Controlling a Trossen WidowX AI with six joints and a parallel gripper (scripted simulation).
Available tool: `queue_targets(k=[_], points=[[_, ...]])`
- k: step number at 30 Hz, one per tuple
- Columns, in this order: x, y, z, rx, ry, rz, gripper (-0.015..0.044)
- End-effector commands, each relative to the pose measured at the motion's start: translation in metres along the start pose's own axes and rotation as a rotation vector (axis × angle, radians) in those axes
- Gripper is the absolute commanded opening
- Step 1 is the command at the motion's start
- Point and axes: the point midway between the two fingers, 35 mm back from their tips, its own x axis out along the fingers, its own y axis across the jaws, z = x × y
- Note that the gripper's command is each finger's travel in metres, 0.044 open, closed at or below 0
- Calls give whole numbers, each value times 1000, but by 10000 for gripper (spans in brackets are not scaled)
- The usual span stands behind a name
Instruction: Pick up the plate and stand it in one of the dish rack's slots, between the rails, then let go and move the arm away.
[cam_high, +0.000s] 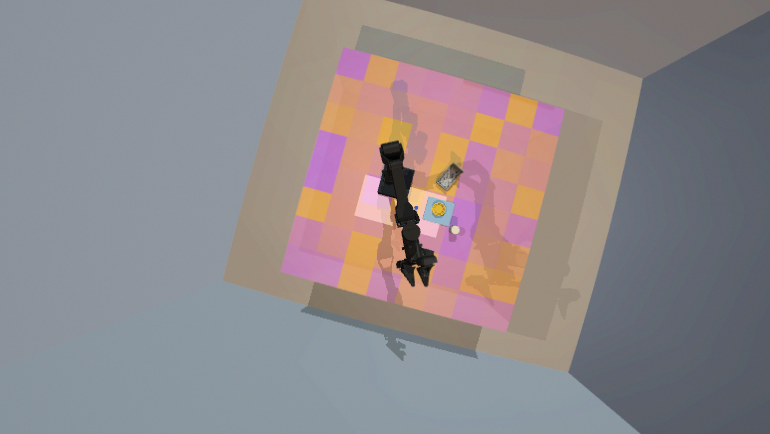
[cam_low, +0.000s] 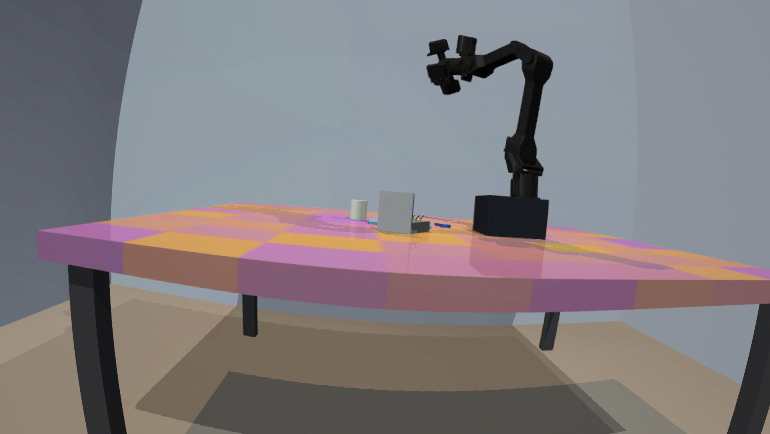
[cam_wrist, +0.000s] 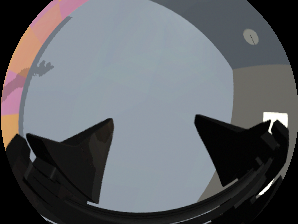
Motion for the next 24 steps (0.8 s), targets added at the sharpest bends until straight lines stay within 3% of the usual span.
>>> queue_targets(k=[1,12,24], points=[[6,17,25,83,-66,64,400],[4,60,107,329,-251,279,400],[-26,100,200,543,-415,562,400]])
